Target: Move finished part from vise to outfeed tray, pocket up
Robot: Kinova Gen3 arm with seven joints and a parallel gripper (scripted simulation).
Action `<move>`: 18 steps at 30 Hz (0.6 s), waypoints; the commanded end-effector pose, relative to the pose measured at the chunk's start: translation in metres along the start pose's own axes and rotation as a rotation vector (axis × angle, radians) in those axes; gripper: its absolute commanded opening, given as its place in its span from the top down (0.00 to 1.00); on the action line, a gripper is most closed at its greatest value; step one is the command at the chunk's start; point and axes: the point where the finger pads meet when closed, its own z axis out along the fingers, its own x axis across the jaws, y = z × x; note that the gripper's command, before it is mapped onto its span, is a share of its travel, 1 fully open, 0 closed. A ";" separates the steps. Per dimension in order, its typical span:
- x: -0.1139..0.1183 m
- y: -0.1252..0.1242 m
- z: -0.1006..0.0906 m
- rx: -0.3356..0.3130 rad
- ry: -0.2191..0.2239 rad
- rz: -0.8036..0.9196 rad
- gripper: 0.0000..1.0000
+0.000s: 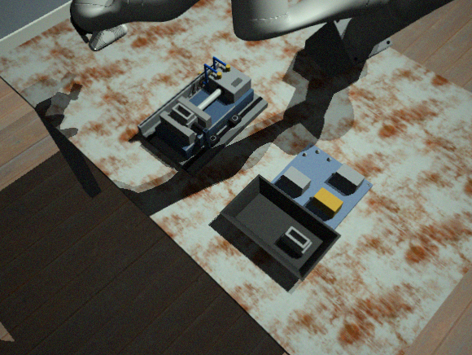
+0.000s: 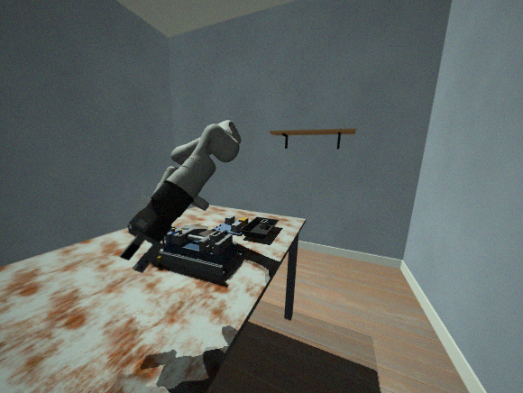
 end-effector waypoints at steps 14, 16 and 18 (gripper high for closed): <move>-0.029 -0.033 -0.045 0.207 0.040 0.038 0.00; -0.033 -0.051 -0.057 0.270 0.050 0.029 0.00; -0.033 -0.051 -0.057 0.270 0.050 0.029 0.00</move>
